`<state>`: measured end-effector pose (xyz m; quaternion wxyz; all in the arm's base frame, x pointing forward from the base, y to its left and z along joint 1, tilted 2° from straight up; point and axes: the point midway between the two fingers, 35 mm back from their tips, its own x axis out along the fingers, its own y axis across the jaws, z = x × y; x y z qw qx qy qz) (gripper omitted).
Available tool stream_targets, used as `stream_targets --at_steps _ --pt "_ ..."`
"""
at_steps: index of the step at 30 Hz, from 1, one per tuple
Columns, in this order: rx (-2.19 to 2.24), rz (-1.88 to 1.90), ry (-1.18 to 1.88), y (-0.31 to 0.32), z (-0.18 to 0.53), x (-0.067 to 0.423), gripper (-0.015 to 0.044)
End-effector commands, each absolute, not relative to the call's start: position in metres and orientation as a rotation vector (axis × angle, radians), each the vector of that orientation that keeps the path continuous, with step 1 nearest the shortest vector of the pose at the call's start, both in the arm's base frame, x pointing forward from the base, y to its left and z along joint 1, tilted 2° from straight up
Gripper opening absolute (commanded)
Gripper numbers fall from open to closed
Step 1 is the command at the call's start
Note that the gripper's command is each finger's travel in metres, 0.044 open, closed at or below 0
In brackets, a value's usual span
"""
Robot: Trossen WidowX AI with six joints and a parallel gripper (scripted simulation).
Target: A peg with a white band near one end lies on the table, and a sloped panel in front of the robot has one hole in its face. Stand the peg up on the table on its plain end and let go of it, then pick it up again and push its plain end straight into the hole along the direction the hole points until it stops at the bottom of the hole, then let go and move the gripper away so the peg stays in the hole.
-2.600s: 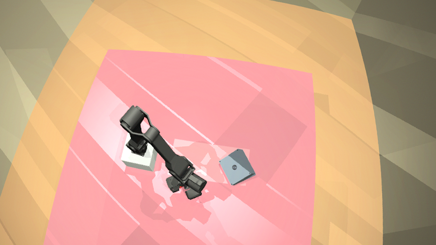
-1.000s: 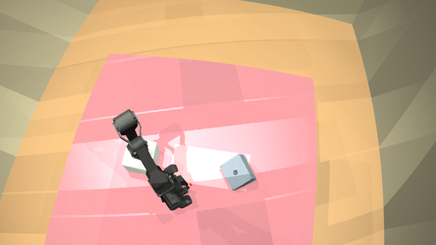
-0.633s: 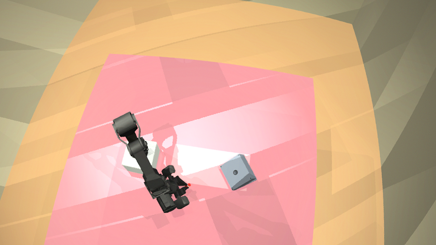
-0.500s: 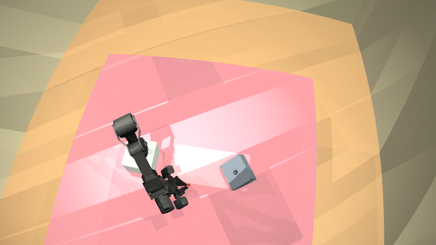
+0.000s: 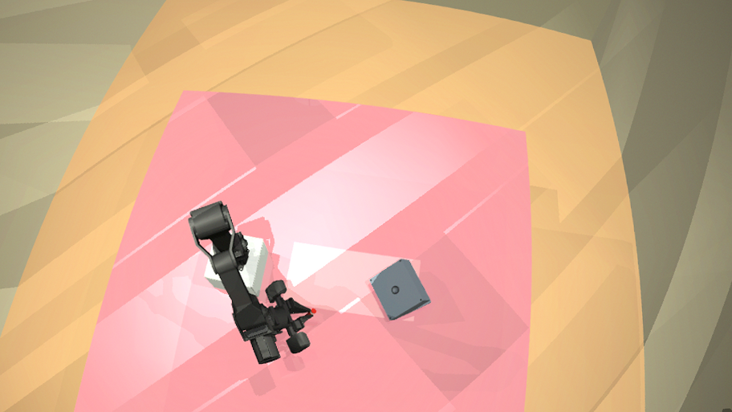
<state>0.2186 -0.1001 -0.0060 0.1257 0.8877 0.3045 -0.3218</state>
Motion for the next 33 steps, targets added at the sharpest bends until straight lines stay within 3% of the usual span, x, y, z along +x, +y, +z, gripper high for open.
stream_targets --at_steps 1,33 --pt "2.602 -0.894 0.894 -0.102 -0.005 0.218 0.0049" --pt "2.768 -0.542 0.959 -0.115 -0.008 0.2 0.0049"
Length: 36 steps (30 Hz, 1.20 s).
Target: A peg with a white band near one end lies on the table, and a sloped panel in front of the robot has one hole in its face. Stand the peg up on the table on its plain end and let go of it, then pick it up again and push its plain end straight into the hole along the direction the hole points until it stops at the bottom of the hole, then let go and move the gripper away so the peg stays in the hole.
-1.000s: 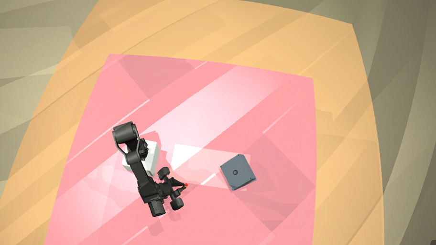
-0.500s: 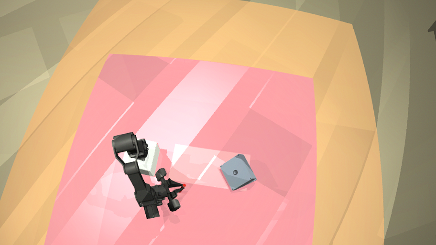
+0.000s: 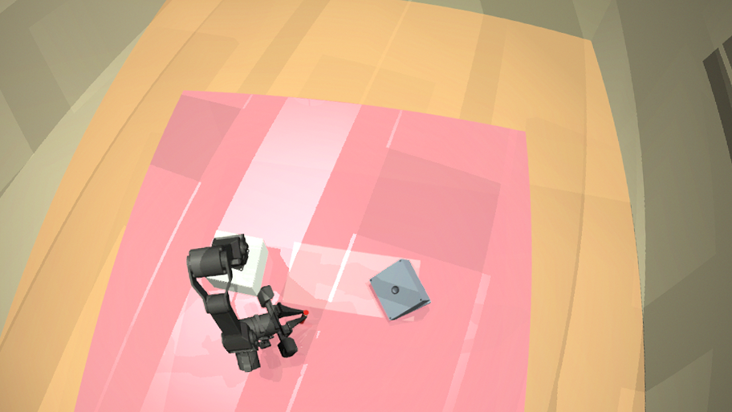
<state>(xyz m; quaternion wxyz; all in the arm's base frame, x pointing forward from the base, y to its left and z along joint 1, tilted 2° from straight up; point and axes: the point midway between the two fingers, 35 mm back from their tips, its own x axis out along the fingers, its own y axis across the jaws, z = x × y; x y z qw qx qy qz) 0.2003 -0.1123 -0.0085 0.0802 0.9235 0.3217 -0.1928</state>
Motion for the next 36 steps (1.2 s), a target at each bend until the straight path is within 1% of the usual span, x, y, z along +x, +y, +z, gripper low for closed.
stream_targets --at_steps 1,12,36 --pt "2.773 -0.53 0.961 -0.1155 -0.0081 0.1997 0.0049" --pt "2.82 -0.401 0.981 -0.1197 -0.0104 0.194 0.0049" --pt "2.815 -0.43 0.973 -0.1203 -0.0141 0.1931 0.0049"
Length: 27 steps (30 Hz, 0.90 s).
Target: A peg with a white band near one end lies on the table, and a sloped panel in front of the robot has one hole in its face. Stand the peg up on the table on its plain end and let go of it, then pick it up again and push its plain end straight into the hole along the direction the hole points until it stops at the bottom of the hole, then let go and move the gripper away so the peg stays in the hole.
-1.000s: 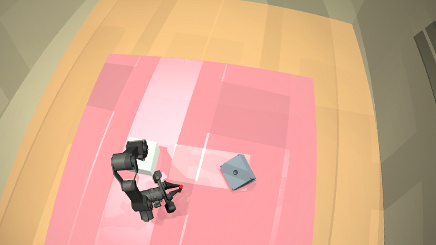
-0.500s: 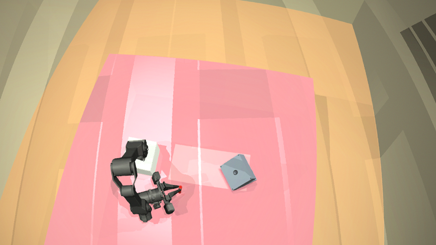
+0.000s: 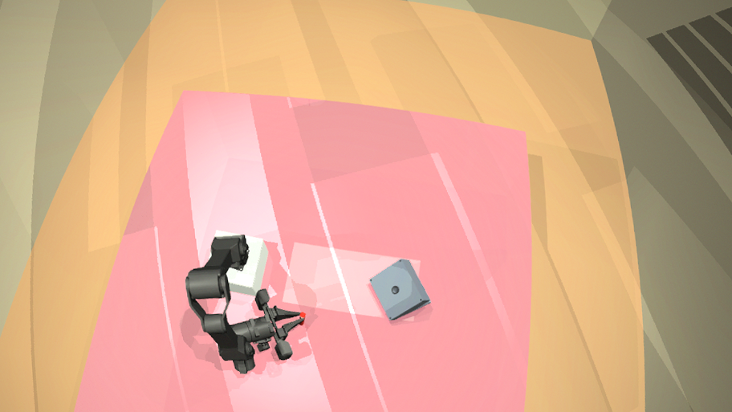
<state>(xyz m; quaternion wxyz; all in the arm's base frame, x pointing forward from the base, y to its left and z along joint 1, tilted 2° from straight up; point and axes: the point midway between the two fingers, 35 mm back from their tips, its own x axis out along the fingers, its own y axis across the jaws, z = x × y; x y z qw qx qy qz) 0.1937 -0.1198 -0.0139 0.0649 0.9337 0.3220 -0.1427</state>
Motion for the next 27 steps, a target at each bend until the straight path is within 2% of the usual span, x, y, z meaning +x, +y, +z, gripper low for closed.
stream_targets --at_steps 1,27 --pt "2.817 -0.431 0.972 -0.1204 -0.0142 0.1929 0.0049" --pt "2.869 -0.419 0.951 -0.1235 -0.0164 0.189 0.0049"
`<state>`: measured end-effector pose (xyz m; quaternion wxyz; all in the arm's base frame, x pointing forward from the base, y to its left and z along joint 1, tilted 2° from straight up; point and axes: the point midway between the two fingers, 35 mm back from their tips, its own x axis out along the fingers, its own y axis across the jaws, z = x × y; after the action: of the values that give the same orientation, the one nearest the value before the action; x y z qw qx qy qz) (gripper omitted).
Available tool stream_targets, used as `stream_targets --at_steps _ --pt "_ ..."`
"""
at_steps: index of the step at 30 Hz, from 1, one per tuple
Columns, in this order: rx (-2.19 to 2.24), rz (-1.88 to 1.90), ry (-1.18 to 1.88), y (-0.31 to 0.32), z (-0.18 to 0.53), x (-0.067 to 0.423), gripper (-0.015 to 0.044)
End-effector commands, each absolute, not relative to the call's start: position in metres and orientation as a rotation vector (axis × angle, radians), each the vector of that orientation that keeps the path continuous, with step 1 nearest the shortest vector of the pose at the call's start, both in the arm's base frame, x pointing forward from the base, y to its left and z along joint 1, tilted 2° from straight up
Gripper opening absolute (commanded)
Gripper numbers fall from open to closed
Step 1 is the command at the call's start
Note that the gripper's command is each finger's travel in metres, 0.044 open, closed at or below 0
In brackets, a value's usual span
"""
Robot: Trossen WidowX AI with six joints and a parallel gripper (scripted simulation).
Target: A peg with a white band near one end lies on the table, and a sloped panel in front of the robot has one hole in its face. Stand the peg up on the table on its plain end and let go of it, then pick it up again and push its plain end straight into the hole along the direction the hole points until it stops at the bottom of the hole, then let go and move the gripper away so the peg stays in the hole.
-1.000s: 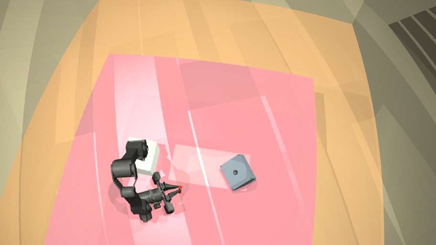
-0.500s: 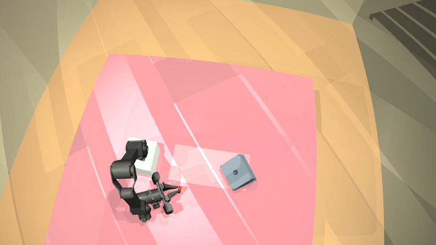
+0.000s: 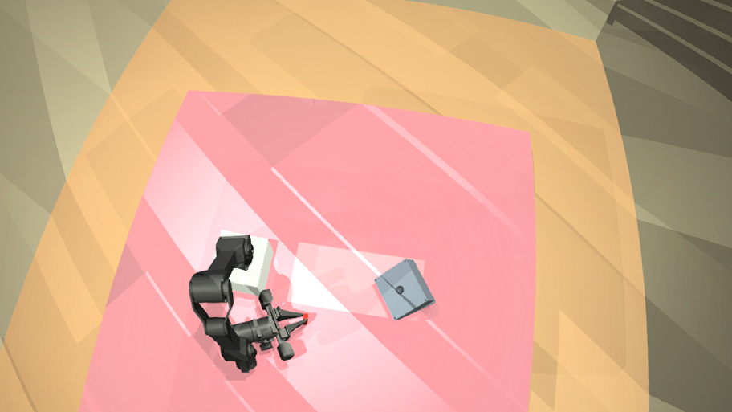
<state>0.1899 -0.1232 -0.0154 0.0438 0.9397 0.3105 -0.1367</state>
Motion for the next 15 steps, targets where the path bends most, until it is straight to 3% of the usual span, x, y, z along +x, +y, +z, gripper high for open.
stream_targets --at_steps 1,15 --pt "2.871 -0.418 0.95 -0.1236 -0.0164 0.1889 0.0049" --pt "2.901 -0.407 0.933 -0.1249 -0.0171 0.187 0.0049"
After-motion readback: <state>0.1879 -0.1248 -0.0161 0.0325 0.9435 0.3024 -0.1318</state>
